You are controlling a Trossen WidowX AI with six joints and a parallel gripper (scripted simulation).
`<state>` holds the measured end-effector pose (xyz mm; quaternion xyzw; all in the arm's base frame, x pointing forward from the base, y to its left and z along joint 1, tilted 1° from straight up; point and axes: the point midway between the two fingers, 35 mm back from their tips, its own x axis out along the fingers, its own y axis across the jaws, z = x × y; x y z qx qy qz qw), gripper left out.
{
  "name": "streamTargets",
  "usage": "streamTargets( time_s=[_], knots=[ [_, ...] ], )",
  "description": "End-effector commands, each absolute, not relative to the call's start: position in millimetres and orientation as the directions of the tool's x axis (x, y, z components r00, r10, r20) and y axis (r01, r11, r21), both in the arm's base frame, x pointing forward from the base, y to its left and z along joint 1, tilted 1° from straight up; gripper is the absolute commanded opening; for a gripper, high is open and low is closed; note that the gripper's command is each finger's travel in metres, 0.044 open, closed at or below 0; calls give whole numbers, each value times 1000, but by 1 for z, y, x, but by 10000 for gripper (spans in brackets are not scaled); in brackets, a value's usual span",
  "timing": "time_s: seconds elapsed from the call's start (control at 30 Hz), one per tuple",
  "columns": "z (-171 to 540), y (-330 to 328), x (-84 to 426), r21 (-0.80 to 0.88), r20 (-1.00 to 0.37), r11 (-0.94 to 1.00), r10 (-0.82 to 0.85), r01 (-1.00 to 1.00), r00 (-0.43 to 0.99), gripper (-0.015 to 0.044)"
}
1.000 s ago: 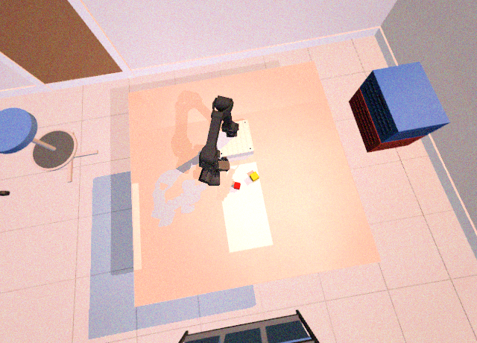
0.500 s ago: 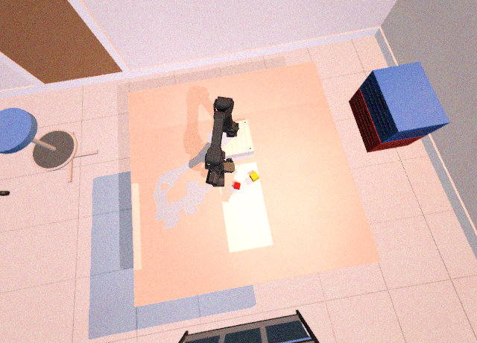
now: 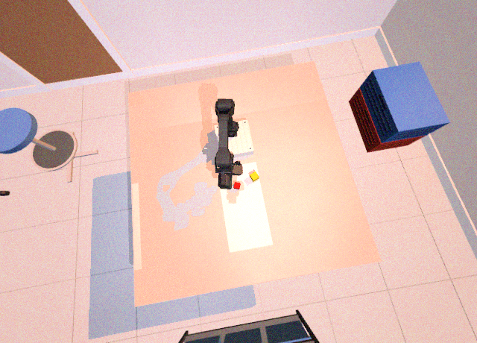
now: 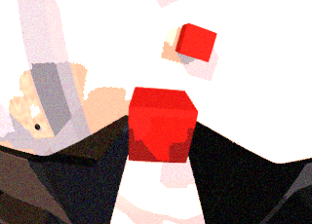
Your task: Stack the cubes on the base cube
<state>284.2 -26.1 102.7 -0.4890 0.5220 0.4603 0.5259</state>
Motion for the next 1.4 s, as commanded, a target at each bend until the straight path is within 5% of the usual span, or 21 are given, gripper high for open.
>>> streamTargets(
  time_s=[0.0,1.37],
  knots=[
    [101,-17,288,-36,-999,109,-28,-993,33,105],
    [80,111,292,-40,-999,226,1,-973,41,105]
  ],
)
